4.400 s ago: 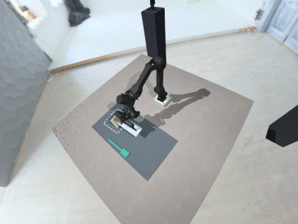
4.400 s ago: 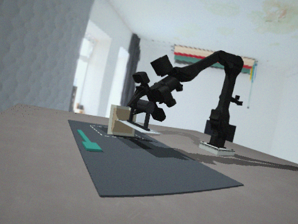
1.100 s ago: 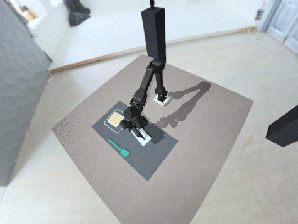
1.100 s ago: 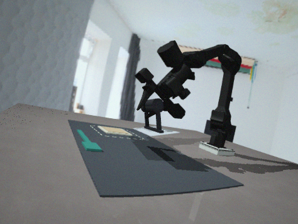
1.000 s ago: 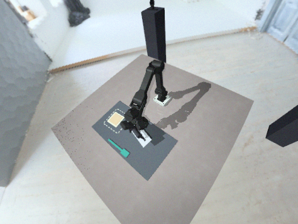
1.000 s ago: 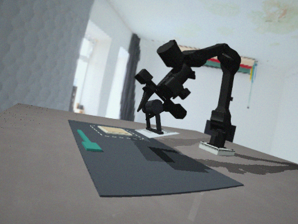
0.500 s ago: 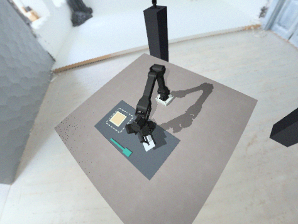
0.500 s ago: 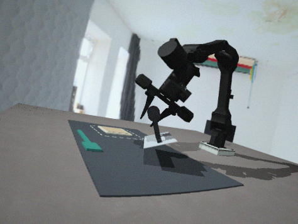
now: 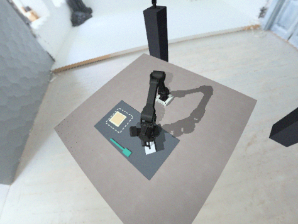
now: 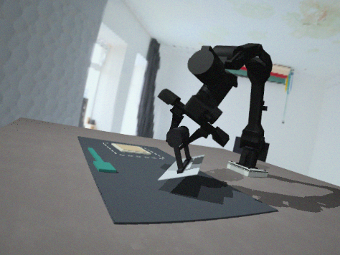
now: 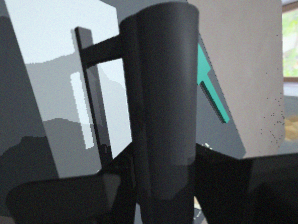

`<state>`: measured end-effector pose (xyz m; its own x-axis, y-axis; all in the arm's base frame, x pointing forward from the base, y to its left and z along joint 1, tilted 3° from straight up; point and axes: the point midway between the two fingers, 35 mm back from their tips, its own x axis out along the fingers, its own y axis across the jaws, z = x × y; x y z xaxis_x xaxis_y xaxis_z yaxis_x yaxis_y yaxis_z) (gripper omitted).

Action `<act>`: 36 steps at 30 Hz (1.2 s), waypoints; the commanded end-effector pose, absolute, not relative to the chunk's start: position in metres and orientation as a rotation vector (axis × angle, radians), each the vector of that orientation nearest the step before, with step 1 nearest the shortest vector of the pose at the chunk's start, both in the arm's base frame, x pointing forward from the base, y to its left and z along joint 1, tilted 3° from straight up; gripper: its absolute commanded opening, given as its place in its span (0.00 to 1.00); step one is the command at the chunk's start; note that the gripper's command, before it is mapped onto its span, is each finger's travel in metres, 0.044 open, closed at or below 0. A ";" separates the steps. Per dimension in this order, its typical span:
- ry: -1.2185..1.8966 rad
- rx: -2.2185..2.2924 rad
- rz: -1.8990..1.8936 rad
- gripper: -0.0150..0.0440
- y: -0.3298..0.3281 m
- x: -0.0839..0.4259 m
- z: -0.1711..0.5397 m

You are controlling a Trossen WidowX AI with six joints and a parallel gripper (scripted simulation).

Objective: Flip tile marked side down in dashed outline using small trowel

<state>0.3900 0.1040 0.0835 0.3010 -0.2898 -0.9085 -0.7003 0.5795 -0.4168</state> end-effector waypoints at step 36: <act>1.321 -0.966 -0.241 0.25 0.191 0.369 0.083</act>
